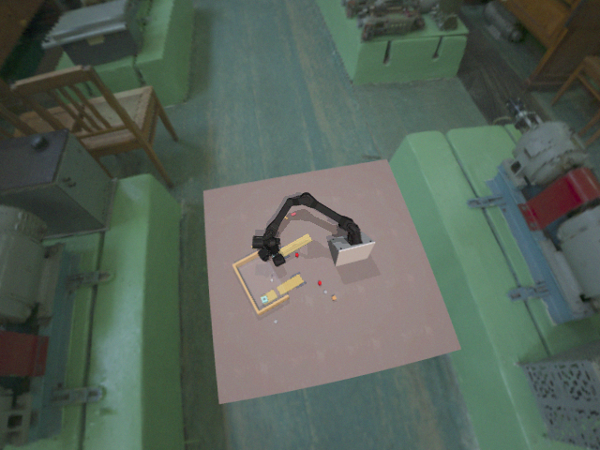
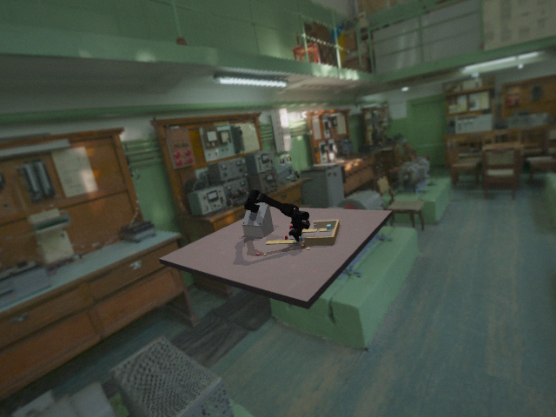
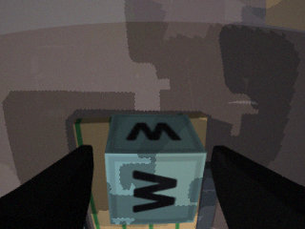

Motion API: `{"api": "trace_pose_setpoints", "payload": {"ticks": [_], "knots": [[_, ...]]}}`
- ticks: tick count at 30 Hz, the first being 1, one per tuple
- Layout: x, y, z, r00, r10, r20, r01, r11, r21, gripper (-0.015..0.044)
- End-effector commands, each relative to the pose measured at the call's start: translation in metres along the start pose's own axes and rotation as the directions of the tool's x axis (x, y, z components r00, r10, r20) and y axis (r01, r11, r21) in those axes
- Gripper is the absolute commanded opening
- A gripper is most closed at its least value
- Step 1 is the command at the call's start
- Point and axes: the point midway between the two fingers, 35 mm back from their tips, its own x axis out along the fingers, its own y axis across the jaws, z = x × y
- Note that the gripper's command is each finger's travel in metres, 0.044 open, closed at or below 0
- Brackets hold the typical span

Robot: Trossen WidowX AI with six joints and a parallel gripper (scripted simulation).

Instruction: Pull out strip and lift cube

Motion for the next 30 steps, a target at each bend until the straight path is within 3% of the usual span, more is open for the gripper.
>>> {"api": "trace_pose_setpoints", "payload": {"ticks": [1,10,14,30], "knots": [[0.0,0.0,0.0,1.0,0.0,0.0,0.0,1.0,0.001,0.0171],[0.0,0.0,0.0,1.0,0.0,0.0,0.0,1.0,0.001,0.0092],[-0.002,0.001,-0.002,1.0,0.0,0.0,0.0,1.0,0.001,0.0],[-0.04,0.026,-0.048,1.0,0.006,-0.001,-0.006,1.0,-0.005,0.0]]}}
